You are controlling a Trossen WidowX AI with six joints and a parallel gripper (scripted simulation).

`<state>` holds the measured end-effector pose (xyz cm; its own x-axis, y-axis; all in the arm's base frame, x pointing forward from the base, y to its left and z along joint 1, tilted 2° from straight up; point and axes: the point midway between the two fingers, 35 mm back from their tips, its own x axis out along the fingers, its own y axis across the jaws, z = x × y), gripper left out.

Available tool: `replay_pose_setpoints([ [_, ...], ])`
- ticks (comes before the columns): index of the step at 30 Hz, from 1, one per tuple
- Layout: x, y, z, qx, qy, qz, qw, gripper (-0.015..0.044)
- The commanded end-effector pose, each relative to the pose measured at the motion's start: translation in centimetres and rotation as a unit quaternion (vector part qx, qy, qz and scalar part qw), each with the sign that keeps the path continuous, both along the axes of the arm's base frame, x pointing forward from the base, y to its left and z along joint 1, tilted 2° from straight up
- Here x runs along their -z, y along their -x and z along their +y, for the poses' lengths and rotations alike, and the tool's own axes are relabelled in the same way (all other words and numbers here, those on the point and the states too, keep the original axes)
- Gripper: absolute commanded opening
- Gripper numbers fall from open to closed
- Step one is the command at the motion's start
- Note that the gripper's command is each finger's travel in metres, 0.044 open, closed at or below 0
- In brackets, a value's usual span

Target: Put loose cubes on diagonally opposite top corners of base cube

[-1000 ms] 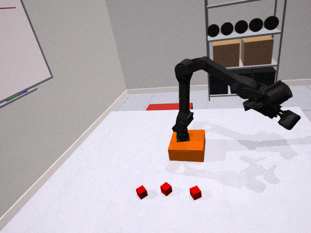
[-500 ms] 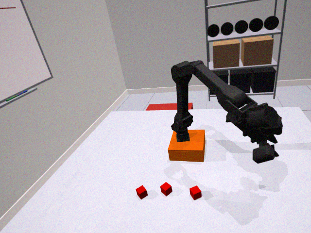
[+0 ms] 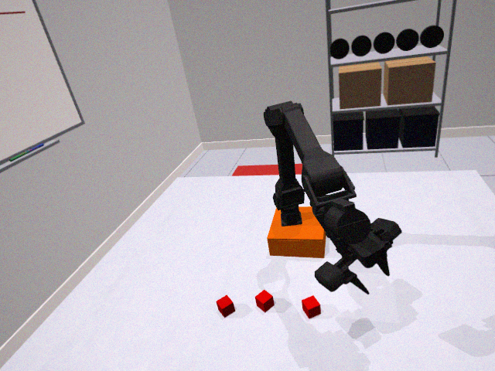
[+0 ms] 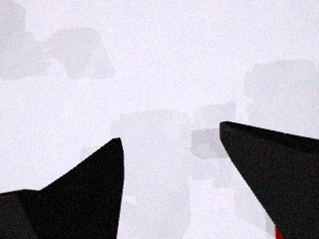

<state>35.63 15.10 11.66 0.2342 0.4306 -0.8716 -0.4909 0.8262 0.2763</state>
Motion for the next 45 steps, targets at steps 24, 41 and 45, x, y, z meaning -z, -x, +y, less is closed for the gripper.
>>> replay_pose_setpoints([
  [24,0.8,4.4,-30.0,0.558,0.086,0.176,0.806,0.0265],
  [41,6.3,7.1,-34.2,0.632,0.093,0.203,0.742,0.0265],
  [45,6.9,7.2,-34.1,0.632,0.093,0.203,0.742,0.0265],
])
